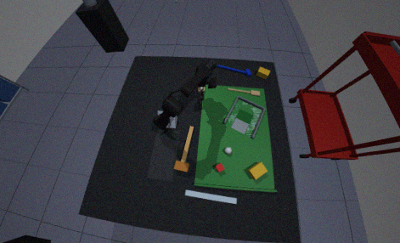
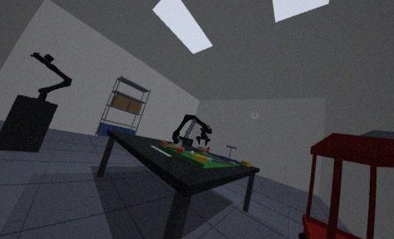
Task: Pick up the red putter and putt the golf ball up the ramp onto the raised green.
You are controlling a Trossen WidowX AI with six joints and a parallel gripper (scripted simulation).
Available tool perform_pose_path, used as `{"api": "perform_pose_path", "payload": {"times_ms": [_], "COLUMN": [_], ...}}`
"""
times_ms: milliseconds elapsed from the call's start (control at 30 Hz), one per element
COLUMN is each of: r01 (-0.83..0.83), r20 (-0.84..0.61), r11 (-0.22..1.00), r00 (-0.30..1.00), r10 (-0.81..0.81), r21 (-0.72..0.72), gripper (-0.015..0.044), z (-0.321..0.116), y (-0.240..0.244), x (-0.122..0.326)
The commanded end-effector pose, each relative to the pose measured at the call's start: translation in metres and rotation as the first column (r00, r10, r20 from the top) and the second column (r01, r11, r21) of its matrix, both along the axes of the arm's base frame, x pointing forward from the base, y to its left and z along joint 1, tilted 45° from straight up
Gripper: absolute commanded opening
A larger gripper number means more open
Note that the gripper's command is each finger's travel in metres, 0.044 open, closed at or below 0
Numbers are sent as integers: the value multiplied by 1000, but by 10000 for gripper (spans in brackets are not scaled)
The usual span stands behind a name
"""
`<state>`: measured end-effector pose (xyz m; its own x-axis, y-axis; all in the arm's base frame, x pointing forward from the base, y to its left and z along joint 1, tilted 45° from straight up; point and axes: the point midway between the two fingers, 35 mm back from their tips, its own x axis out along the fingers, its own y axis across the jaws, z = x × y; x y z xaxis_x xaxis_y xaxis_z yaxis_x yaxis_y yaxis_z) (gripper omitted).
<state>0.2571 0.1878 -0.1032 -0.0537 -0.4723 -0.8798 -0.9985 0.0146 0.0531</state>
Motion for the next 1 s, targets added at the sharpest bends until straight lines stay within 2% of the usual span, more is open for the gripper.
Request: {"api": "perform_pose_path", "payload": {"times_ms": [0,967], "r01": [1,1], "r20": [-17,-16], "r11": [1000,1000], "r00": [1000,1000], "r10": [-1,-2], "r21": [-9,-11], "gripper": [440,440], "z": [-12,-44], "y": [-14,-45], "x": [-2,-4]}}
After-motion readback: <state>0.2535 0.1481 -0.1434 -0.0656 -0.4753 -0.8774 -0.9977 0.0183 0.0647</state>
